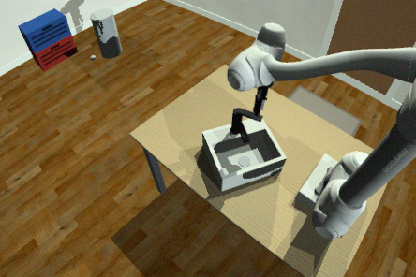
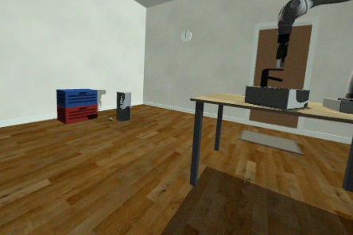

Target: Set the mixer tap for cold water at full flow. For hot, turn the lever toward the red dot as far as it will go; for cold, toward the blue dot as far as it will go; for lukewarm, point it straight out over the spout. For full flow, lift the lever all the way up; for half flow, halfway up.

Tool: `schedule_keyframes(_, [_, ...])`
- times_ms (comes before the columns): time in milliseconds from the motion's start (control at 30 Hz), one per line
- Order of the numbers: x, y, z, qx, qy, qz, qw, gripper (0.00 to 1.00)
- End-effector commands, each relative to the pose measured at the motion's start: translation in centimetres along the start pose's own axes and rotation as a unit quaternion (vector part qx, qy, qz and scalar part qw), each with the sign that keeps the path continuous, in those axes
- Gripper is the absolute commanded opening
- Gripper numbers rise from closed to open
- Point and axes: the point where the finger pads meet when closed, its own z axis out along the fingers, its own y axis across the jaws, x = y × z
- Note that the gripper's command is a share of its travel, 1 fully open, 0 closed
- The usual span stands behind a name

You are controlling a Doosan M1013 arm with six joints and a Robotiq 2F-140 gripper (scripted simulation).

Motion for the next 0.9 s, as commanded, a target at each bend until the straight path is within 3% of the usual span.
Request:
schedule_keyframes(0, [0.1, -0.1, 0.4, -0.001, 0.001, -0.001, 1.0, 0.42])
schedule_keyframes(867, [0.1, -0.1, 3.4, -0.001, 0.001, -0.001, 1.0, 0.42])
